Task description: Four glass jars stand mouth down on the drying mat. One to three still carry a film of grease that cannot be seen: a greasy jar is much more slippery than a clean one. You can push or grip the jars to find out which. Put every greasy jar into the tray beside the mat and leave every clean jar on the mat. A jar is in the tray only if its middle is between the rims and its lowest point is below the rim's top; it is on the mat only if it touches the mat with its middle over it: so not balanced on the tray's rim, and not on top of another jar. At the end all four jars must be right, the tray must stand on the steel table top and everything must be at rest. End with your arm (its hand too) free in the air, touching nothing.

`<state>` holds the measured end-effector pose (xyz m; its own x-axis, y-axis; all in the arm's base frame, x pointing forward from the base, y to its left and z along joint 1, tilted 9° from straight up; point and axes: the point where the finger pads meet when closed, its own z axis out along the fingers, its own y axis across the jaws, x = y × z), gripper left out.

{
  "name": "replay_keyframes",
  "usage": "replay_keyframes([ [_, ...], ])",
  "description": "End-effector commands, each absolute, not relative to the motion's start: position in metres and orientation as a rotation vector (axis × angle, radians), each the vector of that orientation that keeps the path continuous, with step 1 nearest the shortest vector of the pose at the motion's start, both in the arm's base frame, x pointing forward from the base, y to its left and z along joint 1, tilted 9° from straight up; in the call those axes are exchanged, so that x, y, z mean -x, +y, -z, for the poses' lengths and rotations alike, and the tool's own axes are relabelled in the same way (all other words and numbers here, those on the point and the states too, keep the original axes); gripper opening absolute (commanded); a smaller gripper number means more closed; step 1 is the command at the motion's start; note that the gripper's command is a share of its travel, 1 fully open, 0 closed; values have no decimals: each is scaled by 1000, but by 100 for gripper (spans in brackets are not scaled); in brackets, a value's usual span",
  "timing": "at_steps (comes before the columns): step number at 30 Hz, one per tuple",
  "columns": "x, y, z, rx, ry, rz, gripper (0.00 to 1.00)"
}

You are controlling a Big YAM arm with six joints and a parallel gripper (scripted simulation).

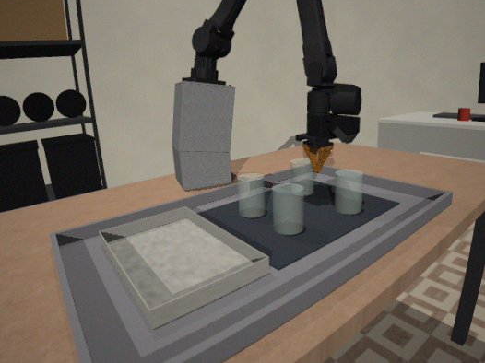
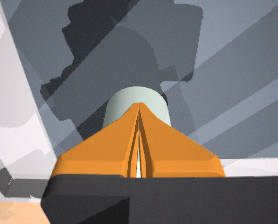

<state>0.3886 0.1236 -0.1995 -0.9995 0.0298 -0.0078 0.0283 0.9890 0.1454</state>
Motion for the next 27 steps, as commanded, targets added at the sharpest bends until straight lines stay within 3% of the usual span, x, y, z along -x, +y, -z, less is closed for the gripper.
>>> replay_keyframes([
  [1, -398, 131, 190, -38, 3088, -235, 0],
  [27, -395, 131, 190, -38, 3088, -235, 0],
])
